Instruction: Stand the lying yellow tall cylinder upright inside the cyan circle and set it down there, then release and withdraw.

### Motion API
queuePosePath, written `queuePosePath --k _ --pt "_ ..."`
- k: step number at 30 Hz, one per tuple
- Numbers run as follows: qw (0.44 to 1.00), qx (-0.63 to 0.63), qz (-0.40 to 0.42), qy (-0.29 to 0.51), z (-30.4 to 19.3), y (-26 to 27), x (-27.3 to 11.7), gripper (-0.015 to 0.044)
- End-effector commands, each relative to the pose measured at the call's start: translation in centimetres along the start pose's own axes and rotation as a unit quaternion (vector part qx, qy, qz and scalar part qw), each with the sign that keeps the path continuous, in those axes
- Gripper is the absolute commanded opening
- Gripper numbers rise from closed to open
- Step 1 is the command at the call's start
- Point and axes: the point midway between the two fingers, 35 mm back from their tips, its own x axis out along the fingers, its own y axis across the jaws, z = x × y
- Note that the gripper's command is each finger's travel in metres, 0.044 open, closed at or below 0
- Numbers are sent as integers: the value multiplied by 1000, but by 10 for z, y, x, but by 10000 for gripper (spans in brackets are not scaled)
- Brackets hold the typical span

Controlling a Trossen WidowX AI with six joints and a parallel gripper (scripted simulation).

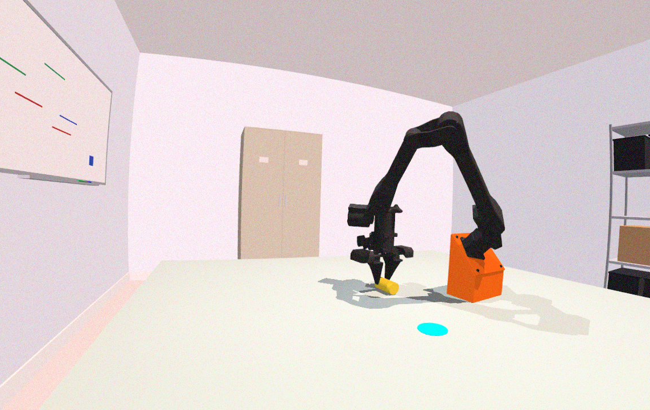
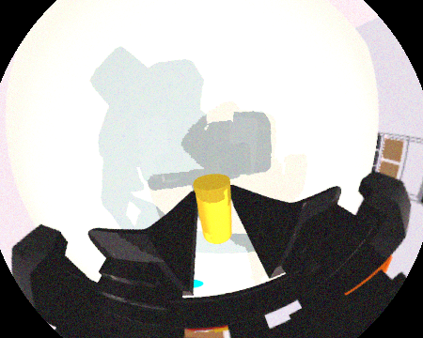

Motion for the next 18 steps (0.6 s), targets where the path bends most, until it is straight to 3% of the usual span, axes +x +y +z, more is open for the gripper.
queuePosePath --k 1,18 --pt "1000 2 1 -9 4 3 -9 105" --pt "1000 1 2 -5 5 5 -44 105"
